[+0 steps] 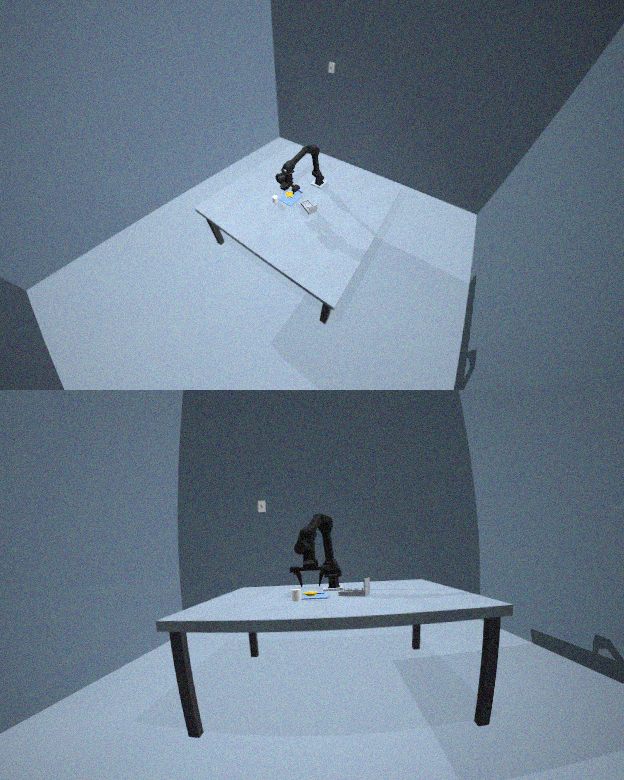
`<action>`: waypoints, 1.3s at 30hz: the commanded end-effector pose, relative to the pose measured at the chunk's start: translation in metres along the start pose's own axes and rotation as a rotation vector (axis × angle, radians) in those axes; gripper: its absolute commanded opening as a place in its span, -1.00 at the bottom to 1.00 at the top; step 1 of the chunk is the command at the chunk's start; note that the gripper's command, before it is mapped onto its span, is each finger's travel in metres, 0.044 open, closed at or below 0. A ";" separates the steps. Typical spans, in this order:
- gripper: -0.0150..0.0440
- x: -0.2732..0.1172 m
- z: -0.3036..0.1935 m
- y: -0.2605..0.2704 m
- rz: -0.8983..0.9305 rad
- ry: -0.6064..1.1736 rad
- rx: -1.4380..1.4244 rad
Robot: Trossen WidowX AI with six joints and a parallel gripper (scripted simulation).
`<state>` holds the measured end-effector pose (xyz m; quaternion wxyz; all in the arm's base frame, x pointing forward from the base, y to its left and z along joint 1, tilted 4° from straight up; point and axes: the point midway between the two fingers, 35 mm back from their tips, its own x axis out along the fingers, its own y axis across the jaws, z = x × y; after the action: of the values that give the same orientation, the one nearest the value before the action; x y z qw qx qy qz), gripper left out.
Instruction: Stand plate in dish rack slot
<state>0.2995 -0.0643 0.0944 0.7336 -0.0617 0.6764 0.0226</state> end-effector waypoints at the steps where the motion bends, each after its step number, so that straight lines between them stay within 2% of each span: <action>1: 0.86 0.007 0.000 0.000 0.004 0.002 -0.002; 22: 0.86 0.040 -0.002 -0.002 0.004 0.002 -0.003; 32: 0.84 0.041 -0.002 -0.002 0.004 0.002 -0.003; 39: 0.68 0.041 -0.002 -0.002 0.004 0.002 -0.003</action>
<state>0.3010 -0.0687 0.0536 0.7321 -0.0611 0.6781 0.0227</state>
